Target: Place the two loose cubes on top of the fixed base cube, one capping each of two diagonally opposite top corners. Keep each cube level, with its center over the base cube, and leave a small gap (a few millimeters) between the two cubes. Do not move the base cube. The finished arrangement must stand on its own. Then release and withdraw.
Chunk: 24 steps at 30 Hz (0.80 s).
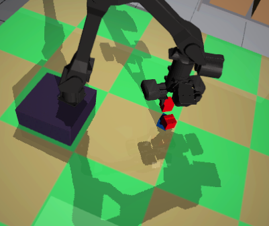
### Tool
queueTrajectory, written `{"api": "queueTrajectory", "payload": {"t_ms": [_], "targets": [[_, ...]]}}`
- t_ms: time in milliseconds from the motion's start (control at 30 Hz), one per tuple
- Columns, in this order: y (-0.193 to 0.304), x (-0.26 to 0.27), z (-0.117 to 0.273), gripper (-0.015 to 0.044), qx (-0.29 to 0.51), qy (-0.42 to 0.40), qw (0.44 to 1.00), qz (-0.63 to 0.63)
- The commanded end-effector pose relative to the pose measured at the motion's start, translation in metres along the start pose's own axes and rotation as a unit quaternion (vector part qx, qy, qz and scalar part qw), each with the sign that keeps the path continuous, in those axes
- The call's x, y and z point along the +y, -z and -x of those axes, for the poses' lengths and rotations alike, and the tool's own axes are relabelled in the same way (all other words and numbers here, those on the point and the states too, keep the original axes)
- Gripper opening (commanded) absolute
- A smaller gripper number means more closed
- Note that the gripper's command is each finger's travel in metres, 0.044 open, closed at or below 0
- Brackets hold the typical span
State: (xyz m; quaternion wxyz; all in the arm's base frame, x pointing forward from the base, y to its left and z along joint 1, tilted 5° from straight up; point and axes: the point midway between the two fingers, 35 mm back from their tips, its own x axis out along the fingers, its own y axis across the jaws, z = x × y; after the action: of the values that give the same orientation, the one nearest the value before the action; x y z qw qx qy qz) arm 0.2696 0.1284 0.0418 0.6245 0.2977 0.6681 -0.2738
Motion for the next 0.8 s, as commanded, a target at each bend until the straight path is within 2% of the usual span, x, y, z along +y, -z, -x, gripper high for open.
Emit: {"api": "queueTrajectory", "payload": {"t_ms": [0, 767], "targets": [[0.001, 0.001, -0.002, 0.0105, 0.001, -0.003, 1.0, -0.002], [0.0, 0.002, -0.032, 0.0105, 0.002, -0.003, 1.0, 0.001]]}}
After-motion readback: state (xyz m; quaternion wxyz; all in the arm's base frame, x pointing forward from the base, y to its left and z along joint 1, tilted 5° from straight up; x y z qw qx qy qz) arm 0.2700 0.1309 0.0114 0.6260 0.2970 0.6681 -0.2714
